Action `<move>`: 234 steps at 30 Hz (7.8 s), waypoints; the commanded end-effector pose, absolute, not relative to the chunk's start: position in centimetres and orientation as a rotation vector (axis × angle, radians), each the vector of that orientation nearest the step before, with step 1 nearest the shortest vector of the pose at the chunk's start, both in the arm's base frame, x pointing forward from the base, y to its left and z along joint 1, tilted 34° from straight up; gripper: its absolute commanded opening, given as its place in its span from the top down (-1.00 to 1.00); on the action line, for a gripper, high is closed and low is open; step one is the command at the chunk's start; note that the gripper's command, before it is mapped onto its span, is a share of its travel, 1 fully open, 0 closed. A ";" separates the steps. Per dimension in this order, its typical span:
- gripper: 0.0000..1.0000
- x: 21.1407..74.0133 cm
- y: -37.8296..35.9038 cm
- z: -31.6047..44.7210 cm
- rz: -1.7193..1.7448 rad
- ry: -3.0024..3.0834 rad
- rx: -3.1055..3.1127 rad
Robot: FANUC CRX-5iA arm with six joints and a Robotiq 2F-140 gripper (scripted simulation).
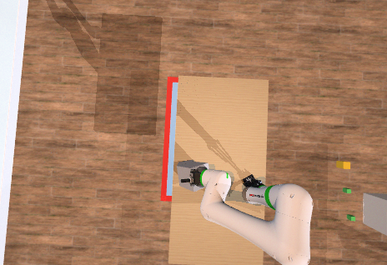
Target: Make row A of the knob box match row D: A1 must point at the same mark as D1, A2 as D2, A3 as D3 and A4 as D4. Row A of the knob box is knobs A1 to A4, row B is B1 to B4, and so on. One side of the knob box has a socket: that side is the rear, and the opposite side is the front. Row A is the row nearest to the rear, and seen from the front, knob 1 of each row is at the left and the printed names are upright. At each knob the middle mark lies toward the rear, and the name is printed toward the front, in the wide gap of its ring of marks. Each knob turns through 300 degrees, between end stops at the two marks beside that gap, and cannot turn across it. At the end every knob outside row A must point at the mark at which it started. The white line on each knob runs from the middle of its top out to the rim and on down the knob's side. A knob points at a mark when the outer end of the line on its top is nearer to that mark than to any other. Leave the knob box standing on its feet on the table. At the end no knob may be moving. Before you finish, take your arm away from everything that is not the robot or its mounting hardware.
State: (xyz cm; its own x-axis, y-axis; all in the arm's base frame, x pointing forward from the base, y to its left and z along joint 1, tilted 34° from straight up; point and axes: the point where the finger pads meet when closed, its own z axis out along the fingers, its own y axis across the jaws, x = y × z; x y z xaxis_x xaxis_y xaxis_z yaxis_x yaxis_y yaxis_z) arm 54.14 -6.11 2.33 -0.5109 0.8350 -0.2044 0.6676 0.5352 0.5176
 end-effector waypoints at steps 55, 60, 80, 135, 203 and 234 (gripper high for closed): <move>0.77 52.1 -6.6 5.5 0.526 2.345 1.225; 0.77 52.1 -6.6 5.5 0.526 2.345 1.225; 0.77 51.9 -6.7 5.9 0.660 2.082 1.735; 0.77 51.0 -6.9 7.0 0.923 0.527 2.991; 0.77 52.5 -6.5 4.8 0.923 0.527 2.992; 0.77 53.4 -6.3 3.5 0.923 0.527 2.992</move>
State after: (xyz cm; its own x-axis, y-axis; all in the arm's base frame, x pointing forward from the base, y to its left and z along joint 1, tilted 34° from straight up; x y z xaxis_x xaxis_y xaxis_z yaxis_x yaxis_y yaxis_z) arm 53.35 -6.27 3.49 0.7762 0.3029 0.5530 0.3223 -0.9444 0.0648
